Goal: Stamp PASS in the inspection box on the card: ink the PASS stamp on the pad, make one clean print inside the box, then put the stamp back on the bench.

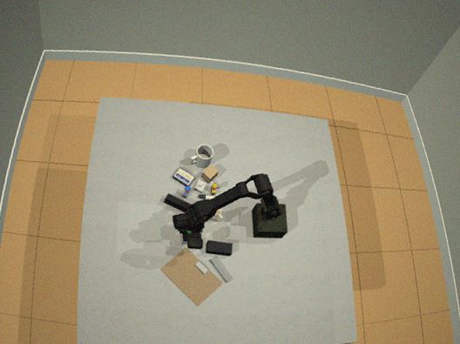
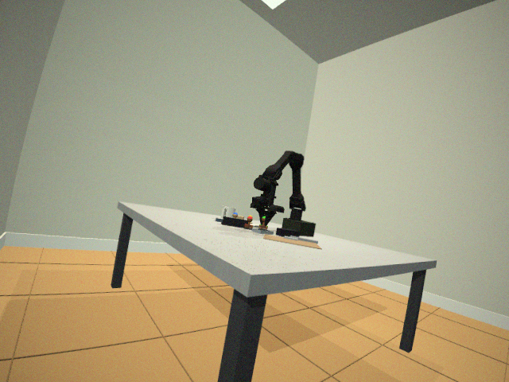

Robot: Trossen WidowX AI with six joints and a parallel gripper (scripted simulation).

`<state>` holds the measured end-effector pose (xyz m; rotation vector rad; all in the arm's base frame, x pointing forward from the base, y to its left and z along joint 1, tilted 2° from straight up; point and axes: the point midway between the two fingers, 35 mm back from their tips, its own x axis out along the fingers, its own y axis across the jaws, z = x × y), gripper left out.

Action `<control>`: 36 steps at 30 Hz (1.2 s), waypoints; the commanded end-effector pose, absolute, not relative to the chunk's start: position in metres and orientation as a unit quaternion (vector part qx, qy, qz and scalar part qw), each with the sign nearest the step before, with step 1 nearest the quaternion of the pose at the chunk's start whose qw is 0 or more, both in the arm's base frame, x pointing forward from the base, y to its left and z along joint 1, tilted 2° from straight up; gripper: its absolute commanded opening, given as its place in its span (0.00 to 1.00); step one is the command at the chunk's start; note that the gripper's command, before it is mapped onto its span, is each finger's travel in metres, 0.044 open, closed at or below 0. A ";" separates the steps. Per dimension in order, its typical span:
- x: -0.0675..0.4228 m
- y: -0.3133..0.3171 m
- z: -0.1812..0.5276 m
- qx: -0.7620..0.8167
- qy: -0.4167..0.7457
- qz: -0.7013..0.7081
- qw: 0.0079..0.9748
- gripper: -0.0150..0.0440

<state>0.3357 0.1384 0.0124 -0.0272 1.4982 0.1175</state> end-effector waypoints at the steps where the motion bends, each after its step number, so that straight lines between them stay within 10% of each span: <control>1: 0.336 0.139 0.012 -0.011 0.681 0.054 0.730 0.25; 36: 0.335 0.138 0.043 -0.011 0.681 0.054 0.730 0.25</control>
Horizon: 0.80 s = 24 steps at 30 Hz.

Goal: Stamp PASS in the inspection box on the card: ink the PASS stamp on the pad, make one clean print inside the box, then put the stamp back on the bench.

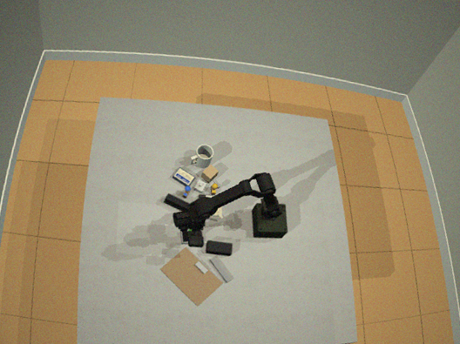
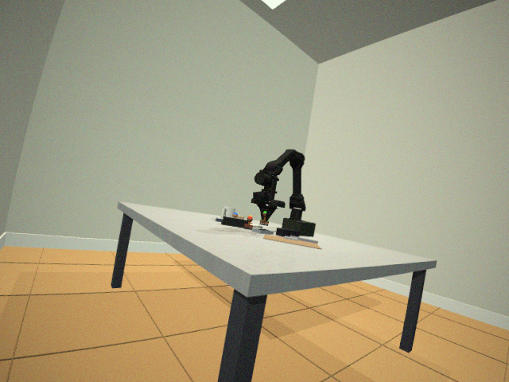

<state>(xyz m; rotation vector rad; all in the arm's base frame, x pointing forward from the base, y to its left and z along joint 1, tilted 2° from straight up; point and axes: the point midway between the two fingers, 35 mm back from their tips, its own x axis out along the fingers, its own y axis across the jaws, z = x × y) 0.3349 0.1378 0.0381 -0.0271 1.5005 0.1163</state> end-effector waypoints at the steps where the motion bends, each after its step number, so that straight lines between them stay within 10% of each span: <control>1: 0.335 0.138 0.045 -0.011 0.681 0.054 0.730 0.25; 24: 0.326 0.107 0.070 -0.053 0.678 0.091 0.727 0.25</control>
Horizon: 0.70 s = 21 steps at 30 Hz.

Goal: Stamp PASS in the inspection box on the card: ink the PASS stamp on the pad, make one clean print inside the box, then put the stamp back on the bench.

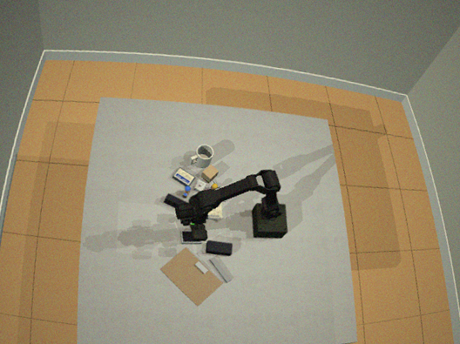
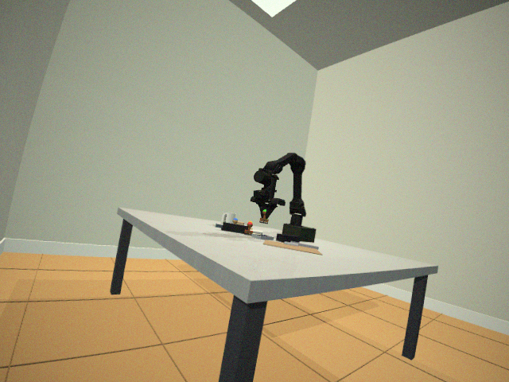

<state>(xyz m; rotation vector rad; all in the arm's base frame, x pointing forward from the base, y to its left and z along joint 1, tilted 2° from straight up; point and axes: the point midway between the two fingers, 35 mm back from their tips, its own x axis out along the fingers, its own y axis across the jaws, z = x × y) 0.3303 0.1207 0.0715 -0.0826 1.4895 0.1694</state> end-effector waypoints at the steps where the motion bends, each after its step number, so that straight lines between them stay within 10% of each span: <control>1: 0.324 0.102 0.070 -0.061 0.678 0.097 0.726 0.25; 21: 0.276 0.011 0.063 -0.208 0.650 0.230 0.693 0.25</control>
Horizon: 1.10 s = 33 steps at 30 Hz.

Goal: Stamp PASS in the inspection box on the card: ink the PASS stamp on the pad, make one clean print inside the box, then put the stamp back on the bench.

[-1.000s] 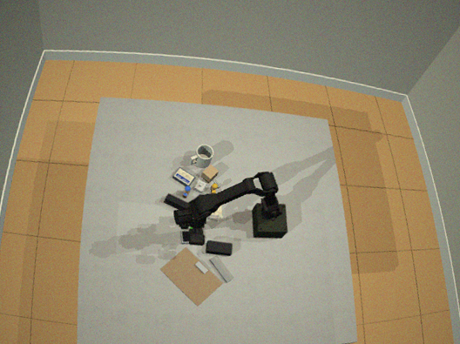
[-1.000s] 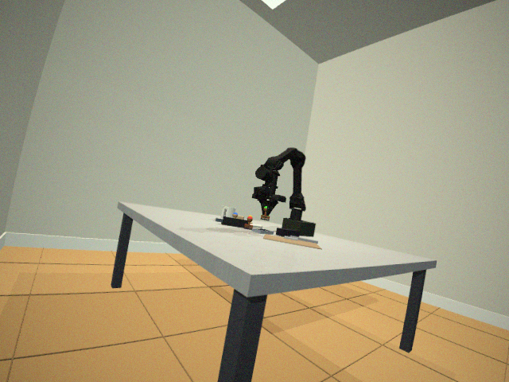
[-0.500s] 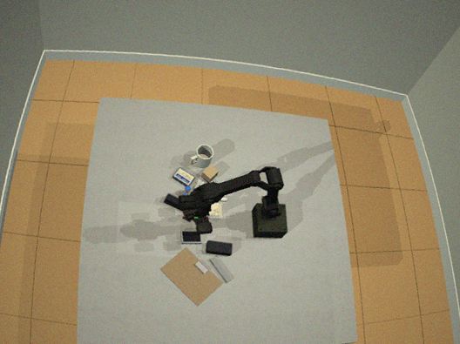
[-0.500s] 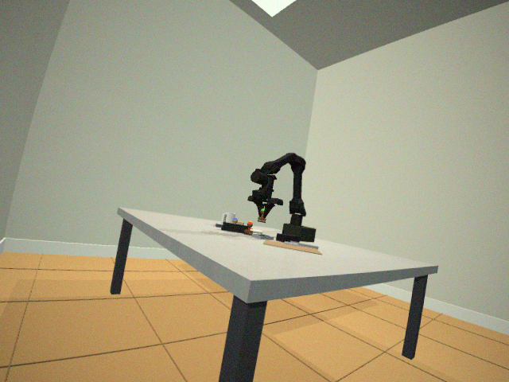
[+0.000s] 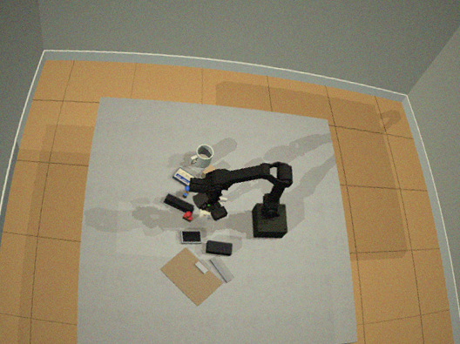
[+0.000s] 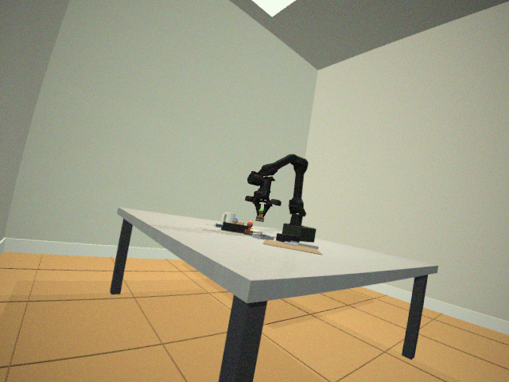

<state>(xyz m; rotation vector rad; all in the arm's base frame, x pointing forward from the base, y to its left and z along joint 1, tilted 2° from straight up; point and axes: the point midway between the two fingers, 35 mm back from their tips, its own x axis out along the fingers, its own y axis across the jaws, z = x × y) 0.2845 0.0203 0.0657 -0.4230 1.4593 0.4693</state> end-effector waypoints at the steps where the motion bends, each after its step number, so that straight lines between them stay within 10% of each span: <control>1: 0.273 0.007 0.063 -0.215 0.648 0.237 0.691 0.25; 33: 0.261 -0.008 0.044 -0.245 0.637 0.267 0.681 0.25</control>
